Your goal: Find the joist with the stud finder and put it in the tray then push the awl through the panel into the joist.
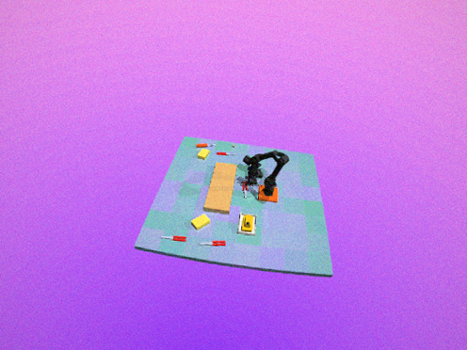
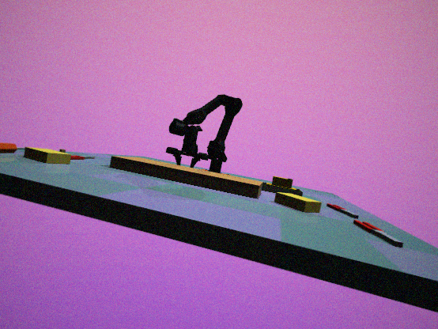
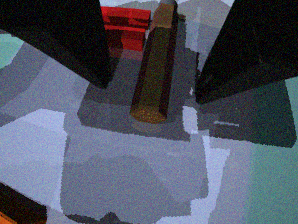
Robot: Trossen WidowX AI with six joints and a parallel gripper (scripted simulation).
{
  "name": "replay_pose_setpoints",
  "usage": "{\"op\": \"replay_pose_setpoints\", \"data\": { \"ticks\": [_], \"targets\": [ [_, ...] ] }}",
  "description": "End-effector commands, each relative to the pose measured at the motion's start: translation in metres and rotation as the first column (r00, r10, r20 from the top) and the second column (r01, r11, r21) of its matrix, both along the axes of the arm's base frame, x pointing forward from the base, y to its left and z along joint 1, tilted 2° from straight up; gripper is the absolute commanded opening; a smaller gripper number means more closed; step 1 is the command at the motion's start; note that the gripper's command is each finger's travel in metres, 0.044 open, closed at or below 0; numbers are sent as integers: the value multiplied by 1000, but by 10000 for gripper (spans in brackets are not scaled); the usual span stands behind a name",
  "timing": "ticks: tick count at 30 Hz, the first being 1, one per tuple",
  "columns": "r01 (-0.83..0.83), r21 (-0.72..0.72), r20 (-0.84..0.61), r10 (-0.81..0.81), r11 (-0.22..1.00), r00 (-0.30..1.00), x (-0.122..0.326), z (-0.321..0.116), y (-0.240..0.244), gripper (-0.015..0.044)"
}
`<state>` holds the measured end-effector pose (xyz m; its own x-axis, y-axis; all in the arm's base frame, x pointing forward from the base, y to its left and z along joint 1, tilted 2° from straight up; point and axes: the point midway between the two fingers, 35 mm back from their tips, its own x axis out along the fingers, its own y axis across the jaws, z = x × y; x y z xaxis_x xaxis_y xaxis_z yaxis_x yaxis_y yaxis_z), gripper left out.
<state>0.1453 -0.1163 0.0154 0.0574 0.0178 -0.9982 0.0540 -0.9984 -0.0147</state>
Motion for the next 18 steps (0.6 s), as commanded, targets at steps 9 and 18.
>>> {"op": "replay_pose_setpoints", "data": {
  "ticks": [9, 18],
  "targets": [
    [5, -5, -3, -5, 1000, 1000, -1, -1, -1, 13],
    [5, -5, -3, -5, 1000, 1000, 5, 29, -5, 0]
  ]
}}
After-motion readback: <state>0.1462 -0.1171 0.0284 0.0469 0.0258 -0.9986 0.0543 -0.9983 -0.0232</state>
